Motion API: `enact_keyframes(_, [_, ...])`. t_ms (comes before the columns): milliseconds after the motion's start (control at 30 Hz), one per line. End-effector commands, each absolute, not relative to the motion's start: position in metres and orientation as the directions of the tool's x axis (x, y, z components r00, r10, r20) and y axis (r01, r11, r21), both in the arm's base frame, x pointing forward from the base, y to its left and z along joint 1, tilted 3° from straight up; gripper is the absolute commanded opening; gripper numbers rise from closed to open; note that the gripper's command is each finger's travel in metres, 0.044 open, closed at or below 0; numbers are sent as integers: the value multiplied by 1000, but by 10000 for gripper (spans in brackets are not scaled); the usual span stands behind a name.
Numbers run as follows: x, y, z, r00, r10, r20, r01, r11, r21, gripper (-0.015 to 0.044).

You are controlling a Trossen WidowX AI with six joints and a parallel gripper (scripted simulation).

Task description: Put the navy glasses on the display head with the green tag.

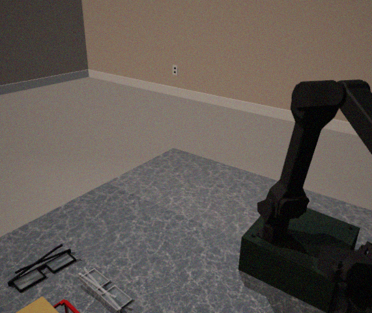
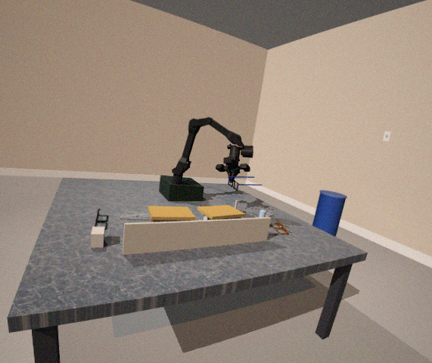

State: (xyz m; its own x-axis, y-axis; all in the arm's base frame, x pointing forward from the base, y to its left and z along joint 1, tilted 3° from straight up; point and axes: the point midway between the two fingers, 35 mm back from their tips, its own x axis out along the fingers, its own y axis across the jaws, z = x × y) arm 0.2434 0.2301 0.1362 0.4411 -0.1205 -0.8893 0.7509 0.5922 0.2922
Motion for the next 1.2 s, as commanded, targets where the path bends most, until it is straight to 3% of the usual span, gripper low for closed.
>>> enact_keyframes(0, [231, 228, 141, 491, -118, -863, 779, 504, 374, 0])
enact_keyframes(833, [170, 207, 155, 725, -32, -688, 681, -110, 724, 0])
enact_keyframes(1167, [171, 209, 154, 715, -36, -698, 694, -85, 715, 0])
